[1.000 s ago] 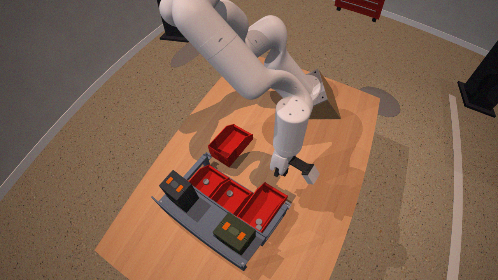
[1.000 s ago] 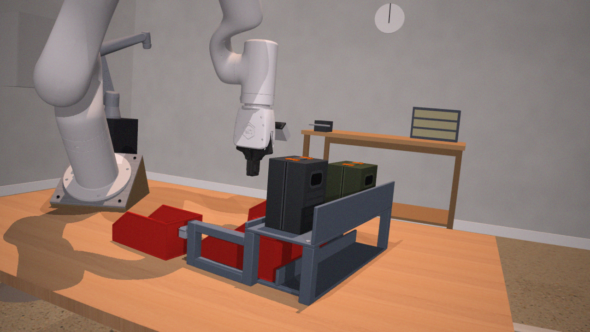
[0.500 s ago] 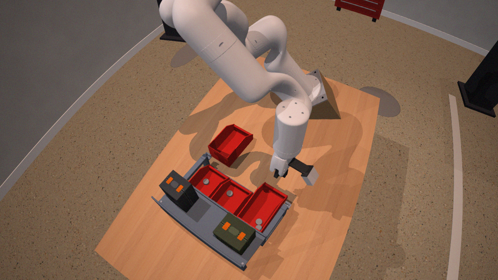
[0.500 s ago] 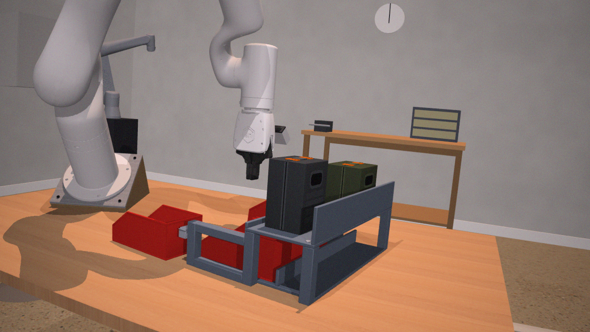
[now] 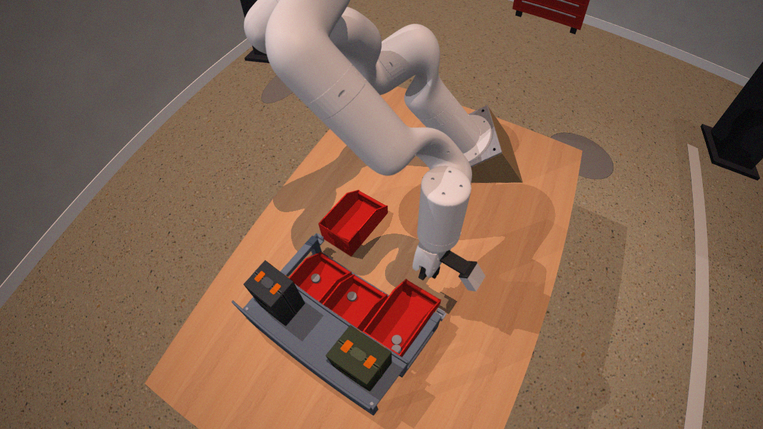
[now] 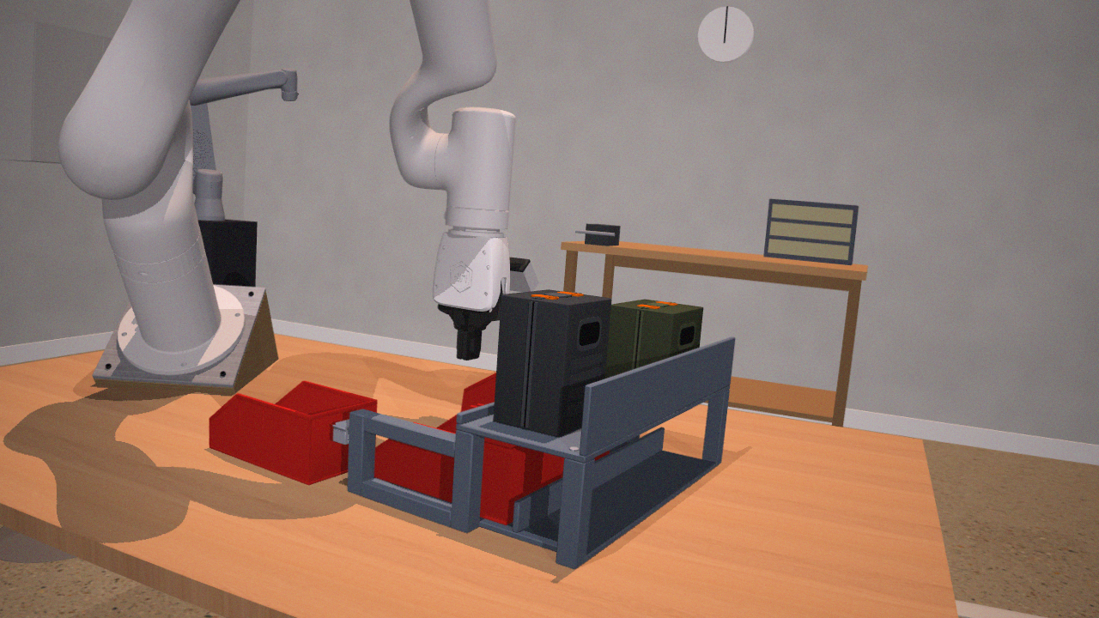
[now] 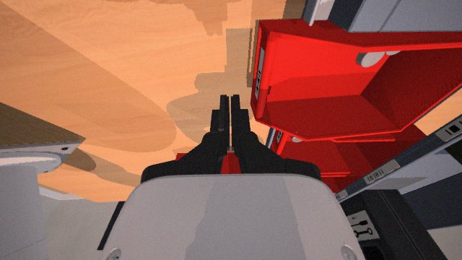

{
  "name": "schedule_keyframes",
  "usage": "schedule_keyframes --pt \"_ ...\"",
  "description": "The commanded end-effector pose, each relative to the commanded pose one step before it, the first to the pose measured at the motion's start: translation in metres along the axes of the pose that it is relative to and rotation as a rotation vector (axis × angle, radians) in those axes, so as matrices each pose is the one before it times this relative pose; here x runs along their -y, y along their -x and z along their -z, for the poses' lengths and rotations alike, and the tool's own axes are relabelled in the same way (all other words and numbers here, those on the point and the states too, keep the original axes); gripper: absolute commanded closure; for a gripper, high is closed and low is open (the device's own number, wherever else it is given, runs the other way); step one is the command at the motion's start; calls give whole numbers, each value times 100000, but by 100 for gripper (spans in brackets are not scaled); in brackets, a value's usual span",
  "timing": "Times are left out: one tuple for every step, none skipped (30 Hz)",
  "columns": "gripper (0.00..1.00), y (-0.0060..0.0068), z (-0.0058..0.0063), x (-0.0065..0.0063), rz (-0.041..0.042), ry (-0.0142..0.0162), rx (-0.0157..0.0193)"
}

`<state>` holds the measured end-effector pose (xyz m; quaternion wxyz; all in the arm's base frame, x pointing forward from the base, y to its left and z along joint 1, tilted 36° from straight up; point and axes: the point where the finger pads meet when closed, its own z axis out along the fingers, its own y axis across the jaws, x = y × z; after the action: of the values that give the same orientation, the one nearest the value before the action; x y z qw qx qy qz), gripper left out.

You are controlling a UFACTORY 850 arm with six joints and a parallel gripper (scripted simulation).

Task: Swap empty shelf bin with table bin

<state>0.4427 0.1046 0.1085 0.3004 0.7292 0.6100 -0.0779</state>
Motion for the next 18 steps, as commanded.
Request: schedule_keyframes --pt "100 -67 -1638 -98 -90 280 -105" --pt "100 -1 -339 2 0 0 0" --pt "100 0 0 0 0 0 0" --pt "100 0 0 0 0 0 0" --pt "100 -1 -335 2 0 -2 -1" --pt "100 -1 -329 1 0 2 1" --pt "100 -1 -323 1 0 0 0" --pt "100 -1 -315 2 0 -2 -1" --pt "100 -1 -305 0 0 2 1" --pt "100 -1 -295 2 0 0 0" --pt "100 -1 -284 1 0 0 0" --pt "100 -1 -271 1 0 1 1" --pt "100 0 -258 2 0 -1 -1" --pt "100 0 -243 1 0 1 1" --pt "100 0 -229 2 0 -1 -1" --pt "100 0 -213 1 0 1 1" --pt "100 0 -197 1 0 0 0" --pt "100 0 -180 1 0 -1 -1"
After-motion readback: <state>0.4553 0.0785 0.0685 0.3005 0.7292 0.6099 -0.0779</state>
